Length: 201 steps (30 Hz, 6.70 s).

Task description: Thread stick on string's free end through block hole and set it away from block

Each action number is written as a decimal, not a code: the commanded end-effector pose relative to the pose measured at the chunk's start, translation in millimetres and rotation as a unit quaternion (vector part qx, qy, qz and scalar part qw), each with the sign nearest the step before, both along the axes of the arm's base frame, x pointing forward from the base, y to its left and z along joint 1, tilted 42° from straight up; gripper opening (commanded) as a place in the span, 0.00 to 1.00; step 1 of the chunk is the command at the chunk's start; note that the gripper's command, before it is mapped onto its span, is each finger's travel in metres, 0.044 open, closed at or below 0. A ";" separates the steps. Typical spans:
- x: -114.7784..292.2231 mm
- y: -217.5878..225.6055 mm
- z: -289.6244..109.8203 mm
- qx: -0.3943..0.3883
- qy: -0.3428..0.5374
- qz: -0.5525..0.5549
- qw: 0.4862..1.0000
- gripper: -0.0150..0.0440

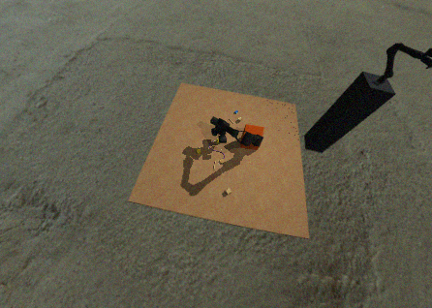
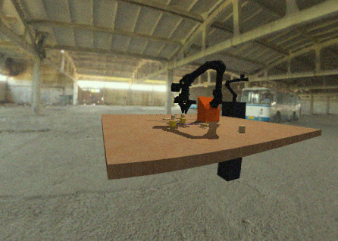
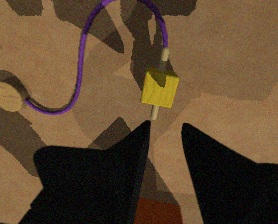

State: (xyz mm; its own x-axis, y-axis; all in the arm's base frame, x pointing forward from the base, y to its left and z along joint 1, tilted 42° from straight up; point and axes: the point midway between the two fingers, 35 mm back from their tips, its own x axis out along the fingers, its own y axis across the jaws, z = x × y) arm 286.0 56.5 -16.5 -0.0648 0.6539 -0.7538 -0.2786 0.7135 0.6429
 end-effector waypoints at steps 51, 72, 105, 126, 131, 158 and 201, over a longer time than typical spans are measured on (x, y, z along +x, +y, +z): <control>-8.9 38.8 -41.1 0.006 0.005 -0.003 1.000 0.46; -8.9 38.8 -41.1 0.006 0.005 -0.003 1.000 0.46; -8.9 38.8 -41.1 0.006 0.005 -0.003 1.000 0.46; -4.5 26.3 -31.1 0.009 -0.002 -0.022 1.000 0.43; -4.5 26.3 -31.1 0.009 -0.002 -0.022 1.000 0.37; -4.5 26.3 -31.1 0.009 -0.002 -0.022 1.000 0.25; -4.5 26.3 -31.1 0.009 -0.002 -0.022 1.000 0.25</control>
State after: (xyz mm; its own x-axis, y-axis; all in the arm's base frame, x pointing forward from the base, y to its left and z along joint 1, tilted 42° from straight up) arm 282.8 76.3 -48.7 -0.0219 0.6592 -0.7517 -0.2391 0.7266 0.6441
